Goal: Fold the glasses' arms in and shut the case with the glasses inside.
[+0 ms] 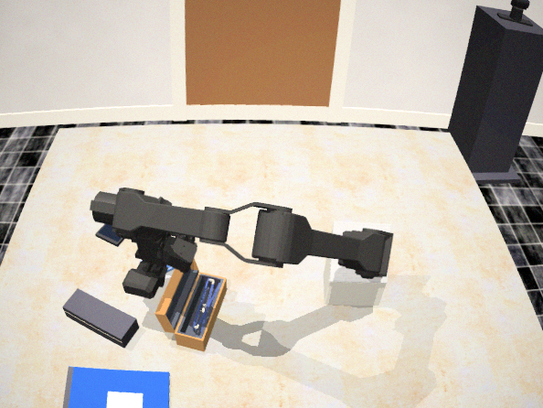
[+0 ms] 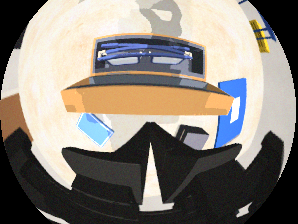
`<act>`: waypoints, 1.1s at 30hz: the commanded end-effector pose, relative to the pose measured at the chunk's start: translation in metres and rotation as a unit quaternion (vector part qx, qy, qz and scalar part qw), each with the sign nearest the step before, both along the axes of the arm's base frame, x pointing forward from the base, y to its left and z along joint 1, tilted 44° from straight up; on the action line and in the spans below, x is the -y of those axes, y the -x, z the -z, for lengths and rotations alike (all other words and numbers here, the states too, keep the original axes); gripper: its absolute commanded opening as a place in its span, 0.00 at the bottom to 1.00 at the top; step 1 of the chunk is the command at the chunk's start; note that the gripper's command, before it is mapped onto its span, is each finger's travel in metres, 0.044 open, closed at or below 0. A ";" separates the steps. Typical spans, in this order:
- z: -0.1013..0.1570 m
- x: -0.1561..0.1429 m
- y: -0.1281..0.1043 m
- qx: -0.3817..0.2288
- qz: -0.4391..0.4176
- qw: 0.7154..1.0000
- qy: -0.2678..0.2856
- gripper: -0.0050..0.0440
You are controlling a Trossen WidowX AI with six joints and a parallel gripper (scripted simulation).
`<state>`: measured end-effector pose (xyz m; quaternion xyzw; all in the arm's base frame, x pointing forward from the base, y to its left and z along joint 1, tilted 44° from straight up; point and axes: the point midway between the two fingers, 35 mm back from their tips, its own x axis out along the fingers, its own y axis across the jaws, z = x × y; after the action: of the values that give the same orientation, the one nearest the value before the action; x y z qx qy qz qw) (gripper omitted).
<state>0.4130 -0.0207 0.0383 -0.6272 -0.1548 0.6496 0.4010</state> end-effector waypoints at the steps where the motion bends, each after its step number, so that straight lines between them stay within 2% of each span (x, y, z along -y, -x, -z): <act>1: -0.003 -0.001 0.005 0.000 0.001 1.000 0.000 0.10; 33: -0.010 -0.004 0.025 -0.001 0.005 1.000 0.002 0.10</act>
<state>0.3934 -0.0192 0.0475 -0.6322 -0.1510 0.6451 0.4017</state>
